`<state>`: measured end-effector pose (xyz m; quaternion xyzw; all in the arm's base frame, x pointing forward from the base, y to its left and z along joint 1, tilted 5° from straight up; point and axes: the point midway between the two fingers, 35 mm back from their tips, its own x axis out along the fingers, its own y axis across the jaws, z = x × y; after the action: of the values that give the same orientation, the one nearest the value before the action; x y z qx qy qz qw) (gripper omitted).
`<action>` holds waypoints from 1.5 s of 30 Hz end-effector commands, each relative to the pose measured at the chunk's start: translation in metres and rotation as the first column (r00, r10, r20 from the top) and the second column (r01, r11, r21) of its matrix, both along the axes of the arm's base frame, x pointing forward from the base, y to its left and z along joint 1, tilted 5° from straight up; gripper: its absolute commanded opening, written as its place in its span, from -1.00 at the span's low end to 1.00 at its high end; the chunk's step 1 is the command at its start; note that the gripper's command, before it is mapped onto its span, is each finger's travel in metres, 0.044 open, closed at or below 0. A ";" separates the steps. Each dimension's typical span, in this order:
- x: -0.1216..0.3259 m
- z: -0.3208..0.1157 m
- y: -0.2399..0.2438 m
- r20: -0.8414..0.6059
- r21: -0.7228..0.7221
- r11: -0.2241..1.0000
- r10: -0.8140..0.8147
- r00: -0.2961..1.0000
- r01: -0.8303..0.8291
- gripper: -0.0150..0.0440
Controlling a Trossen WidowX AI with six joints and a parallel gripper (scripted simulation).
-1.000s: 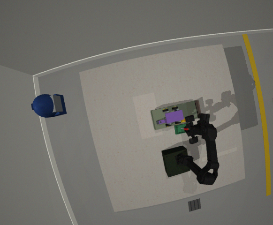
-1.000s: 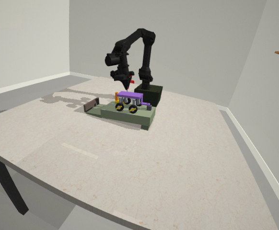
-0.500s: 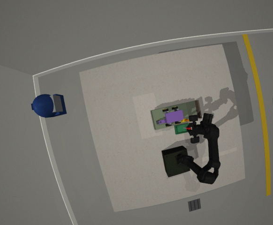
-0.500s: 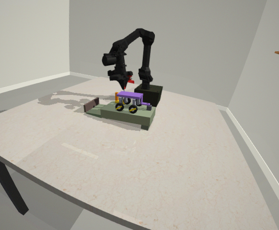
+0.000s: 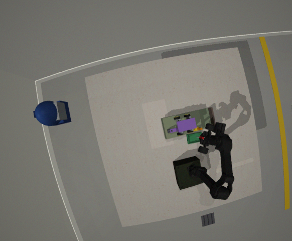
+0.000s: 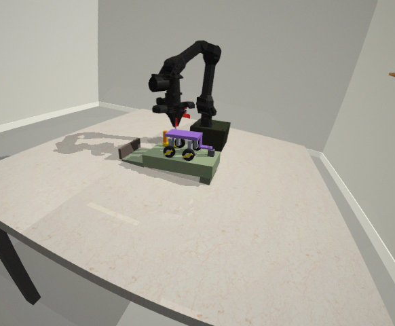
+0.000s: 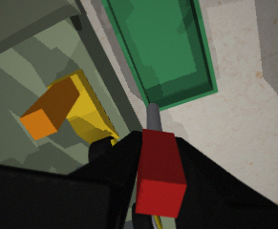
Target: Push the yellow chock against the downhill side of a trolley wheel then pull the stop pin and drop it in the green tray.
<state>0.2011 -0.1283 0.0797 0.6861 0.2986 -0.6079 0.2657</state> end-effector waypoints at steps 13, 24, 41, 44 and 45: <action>0.000 0.000 0.003 -0.033 -0.058 0.884 -0.465 0.885 0.463 -0.49; 0.001 0.000 0.005 -0.014 -0.093 0.679 -0.732 0.681 0.728 -0.49; -0.004 -0.005 0.007 0.012 -0.104 0.506 -0.860 0.509 0.856 -0.49; -0.011 -0.013 0.008 0.012 -0.106 0.489 -0.870 0.493 0.866 -0.49; -0.013 -0.015 0.008 0.013 -0.107 0.485 -0.872 0.489 0.868 -0.49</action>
<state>0.1948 -0.1209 0.0712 0.7178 -0.1050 -0.6869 -0.0446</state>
